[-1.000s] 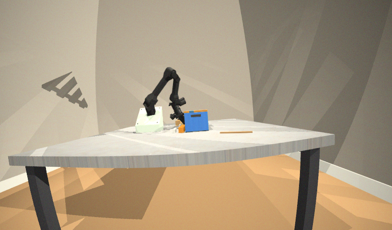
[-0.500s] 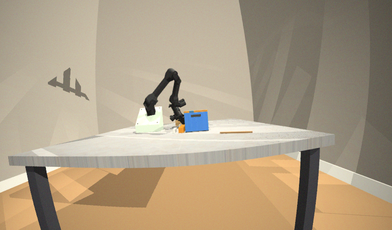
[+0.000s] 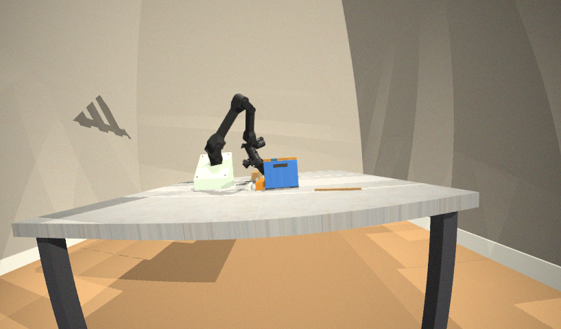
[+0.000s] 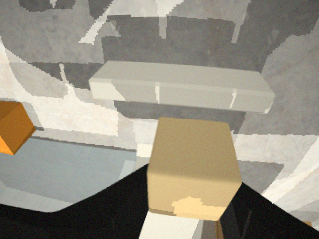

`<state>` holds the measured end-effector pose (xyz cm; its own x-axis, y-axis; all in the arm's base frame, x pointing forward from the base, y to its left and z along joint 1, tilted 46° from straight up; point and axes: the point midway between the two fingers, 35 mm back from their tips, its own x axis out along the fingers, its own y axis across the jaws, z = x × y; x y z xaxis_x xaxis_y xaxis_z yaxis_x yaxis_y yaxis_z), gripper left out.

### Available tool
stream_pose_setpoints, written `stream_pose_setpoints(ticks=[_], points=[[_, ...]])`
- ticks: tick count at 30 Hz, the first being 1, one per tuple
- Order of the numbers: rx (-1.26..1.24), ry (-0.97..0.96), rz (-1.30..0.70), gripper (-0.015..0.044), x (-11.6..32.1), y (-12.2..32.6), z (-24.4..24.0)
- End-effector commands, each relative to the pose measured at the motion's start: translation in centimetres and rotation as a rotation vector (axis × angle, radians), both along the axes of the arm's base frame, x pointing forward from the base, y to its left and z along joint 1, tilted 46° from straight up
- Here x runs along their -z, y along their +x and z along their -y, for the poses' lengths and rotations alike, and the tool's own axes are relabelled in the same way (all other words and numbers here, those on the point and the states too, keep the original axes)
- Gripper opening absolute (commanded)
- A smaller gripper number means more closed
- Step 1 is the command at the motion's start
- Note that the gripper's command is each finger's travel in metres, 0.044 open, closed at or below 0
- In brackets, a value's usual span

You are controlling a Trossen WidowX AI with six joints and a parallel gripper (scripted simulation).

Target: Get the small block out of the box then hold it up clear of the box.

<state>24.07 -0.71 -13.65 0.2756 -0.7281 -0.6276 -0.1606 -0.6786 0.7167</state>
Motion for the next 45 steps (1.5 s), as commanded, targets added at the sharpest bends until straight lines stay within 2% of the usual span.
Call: stream_pose_setpoints(ticks=[1,8,29,45], points=[[0.002,0.009,0.012,0.0000,-1.6,0.4,-1.6],[-0.010,0.011,0.002,0.0000,-2.3,0.5,-2.4],[-0.444,0.088,-0.315,0.0000,-8.7,0.6,-9.7],[-0.448,0.088,-0.317,0.0000,-8.8,0.6,-9.8]])
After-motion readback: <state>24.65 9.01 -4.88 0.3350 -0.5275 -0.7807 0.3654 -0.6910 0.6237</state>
